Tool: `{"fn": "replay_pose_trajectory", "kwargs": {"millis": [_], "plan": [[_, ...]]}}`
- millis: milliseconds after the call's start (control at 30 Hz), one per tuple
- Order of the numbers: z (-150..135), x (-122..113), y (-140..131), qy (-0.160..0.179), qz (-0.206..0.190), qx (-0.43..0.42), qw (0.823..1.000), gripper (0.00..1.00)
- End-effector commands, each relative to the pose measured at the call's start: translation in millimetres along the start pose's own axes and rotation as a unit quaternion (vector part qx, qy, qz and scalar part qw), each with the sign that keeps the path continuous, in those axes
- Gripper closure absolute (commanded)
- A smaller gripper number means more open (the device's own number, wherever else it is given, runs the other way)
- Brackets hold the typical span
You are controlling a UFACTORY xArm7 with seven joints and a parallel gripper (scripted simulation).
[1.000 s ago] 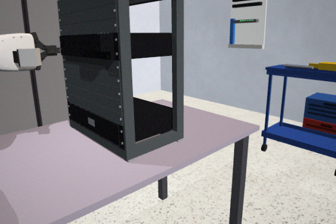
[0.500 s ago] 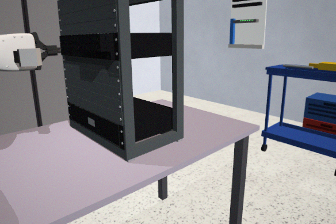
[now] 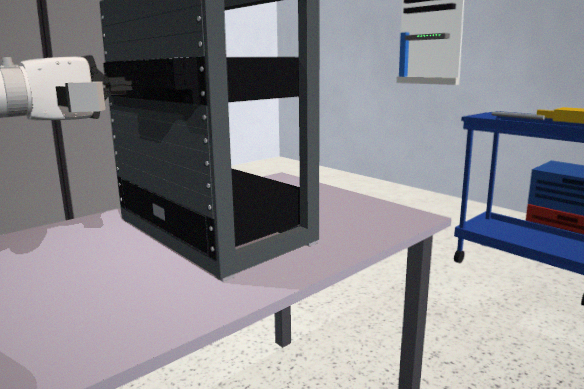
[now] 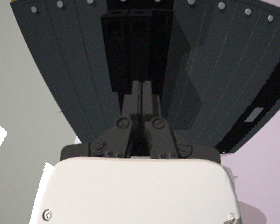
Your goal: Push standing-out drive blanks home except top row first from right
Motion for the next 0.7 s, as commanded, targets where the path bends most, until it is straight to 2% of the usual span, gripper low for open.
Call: {"fn": "replay_pose_trajectory", "kwargs": {"millis": [0, 300, 667], "plan": [[-1, 4, 0, 0.0, 0.001, -0.001, 1.0, 1.0], [-1, 46, 0, 0.0, 0.001, -0.001, 1.0, 1.0], [-1, 55, 0, 0.0, 0.001, -0.001, 1.0, 1.0]]}}
Point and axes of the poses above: the point where the finger pads meet when closed, its own x axis out along the fingers, its own z axis across the jaws, y = z × x, the point moved 5 cm from there along -x, back along the fingers, and after that the axes turned 8 degrees about -x, right-handed, at the moved point
